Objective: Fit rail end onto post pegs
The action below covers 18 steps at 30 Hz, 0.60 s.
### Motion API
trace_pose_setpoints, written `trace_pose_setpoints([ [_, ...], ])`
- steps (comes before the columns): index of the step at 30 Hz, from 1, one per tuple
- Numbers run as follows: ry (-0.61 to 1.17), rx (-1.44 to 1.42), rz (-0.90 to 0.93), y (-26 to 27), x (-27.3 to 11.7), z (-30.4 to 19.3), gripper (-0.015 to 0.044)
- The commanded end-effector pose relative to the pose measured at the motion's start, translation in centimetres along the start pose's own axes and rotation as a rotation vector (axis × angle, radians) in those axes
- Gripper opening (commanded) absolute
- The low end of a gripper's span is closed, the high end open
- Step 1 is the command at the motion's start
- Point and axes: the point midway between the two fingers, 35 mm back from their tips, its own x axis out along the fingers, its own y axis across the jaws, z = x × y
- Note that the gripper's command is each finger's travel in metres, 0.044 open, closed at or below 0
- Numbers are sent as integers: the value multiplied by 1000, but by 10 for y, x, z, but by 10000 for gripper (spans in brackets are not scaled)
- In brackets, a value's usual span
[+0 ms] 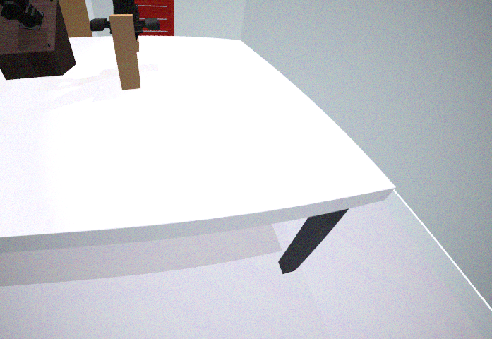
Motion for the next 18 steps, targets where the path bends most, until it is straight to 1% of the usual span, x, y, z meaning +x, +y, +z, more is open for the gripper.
trace_pose_setpoints([
  [1, 1, 0, -8, -2, -2, -3, 0],
  [13, 1, 0, -8, -2, -2, -7, 0],
  [18, 0, 0, 0, 0, 0, -4, 131],
])
